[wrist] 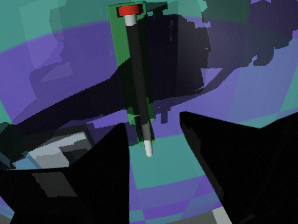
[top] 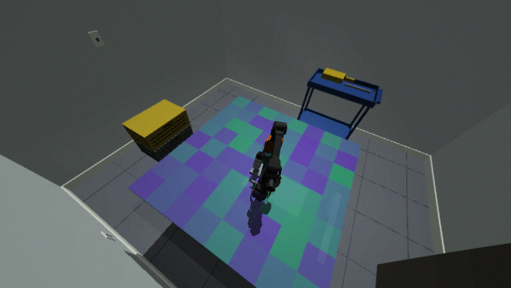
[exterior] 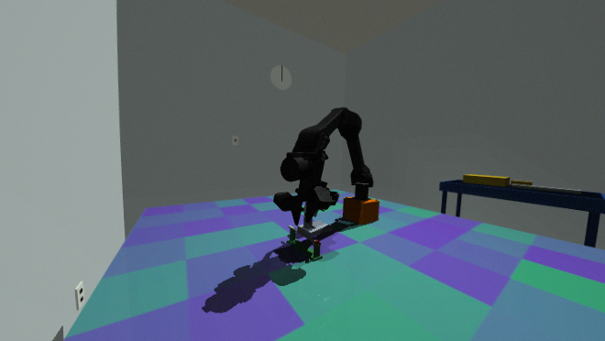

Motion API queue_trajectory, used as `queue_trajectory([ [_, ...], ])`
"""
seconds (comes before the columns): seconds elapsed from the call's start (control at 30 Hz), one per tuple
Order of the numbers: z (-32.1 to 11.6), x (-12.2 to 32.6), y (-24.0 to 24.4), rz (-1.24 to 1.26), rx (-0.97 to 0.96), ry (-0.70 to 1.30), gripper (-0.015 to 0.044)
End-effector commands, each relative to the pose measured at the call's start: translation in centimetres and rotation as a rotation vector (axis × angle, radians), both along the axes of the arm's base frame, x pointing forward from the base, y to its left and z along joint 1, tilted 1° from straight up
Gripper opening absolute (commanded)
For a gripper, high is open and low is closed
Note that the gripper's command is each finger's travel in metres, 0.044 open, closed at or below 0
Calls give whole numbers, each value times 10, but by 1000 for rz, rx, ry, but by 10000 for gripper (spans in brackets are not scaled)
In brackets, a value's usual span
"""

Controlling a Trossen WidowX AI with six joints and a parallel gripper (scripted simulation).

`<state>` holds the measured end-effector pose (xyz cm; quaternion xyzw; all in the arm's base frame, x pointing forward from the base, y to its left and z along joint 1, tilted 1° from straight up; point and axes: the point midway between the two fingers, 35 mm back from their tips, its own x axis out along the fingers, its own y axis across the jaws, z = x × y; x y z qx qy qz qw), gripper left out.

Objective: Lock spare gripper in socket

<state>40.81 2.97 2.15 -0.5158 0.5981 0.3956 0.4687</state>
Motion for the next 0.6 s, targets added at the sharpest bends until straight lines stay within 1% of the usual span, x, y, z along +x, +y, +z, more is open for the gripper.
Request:
queue_trajectory([
  [0.0,-11,-2,-1,3,-4,4,180],
  [0.57,-37,-2,-2,3,-4,4,180],
])
